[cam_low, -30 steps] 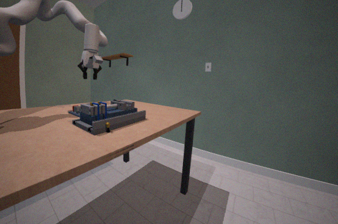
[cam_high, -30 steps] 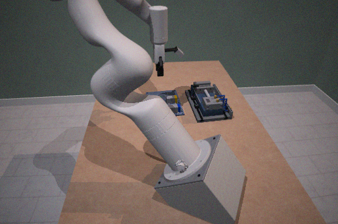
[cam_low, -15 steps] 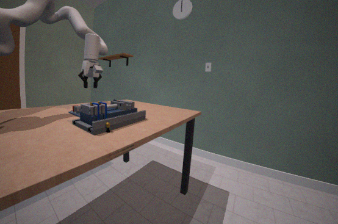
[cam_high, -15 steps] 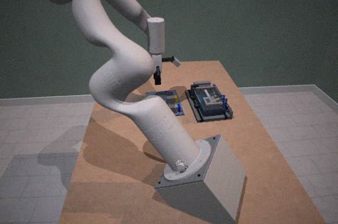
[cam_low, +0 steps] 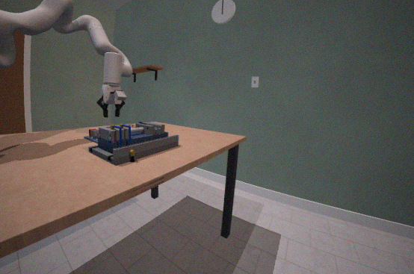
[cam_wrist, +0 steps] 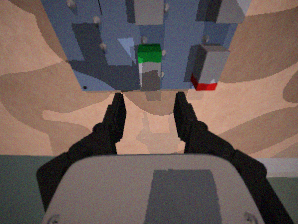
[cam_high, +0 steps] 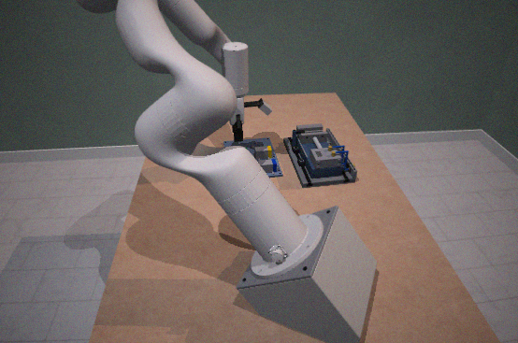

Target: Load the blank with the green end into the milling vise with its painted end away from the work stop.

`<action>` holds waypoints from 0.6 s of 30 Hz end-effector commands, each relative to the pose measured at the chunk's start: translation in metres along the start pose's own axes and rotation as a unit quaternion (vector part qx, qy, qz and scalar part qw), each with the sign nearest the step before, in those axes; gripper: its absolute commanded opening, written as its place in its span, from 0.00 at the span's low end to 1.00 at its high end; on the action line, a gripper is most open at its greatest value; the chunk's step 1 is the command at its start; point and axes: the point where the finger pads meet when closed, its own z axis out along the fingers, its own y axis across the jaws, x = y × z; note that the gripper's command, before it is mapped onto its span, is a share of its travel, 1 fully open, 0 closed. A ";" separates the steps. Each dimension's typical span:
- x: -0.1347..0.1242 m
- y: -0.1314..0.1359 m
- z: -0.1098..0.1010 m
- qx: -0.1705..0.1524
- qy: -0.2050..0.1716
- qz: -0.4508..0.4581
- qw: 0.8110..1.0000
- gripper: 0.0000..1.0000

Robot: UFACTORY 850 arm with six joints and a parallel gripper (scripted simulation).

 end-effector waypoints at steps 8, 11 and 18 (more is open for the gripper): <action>0.000 -0.002 0.001 0.002 0.000 -0.001 1.000 0.63; 0.001 -0.002 -0.001 0.002 0.000 -0.001 1.000 0.63; 0.001 -0.001 -0.004 0.002 0.000 -0.001 1.000 0.63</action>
